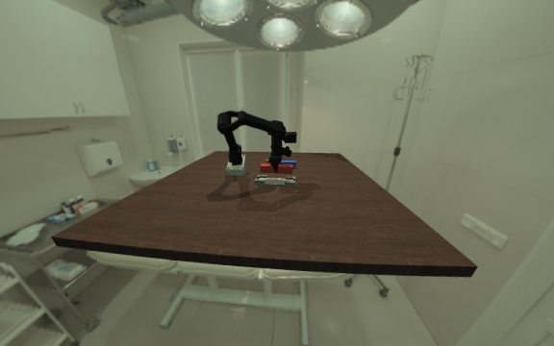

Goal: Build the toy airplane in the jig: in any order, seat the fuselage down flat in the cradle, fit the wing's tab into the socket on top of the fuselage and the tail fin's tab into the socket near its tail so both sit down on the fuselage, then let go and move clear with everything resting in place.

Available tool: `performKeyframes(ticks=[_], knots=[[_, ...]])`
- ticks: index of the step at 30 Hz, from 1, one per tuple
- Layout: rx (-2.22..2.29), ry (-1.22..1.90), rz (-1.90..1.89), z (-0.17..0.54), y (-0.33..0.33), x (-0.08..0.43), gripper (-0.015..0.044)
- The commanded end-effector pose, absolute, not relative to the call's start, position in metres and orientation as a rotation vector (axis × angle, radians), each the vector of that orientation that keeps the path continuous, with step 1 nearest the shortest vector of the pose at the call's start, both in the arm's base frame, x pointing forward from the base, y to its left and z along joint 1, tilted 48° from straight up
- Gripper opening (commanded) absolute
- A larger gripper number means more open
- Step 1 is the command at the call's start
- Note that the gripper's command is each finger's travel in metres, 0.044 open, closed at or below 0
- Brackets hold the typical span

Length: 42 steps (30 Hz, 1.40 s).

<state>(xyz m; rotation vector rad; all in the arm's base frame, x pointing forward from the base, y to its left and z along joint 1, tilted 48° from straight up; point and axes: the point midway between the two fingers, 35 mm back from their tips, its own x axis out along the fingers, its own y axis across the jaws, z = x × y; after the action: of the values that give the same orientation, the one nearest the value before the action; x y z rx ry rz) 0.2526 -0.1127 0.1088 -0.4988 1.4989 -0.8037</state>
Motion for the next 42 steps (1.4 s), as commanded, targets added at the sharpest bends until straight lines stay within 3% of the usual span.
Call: performKeyframes(ticks=[1,26,31,36,42], knots=[[-0.503,1.492,-0.805,0.110,-0.115,0.253,0.0195],[-0.505,1.491,-0.807,0.085,-0.142,0.249,0.0195],[-0.497,1.495,-0.807,0.085,-0.141,0.249,0.0161],[-0.497,1.495,-0.807,0.085,-0.141,0.249,0.0030],[-0.497,1.495,-0.807,0.085,-0.141,0.249,0.0188]])
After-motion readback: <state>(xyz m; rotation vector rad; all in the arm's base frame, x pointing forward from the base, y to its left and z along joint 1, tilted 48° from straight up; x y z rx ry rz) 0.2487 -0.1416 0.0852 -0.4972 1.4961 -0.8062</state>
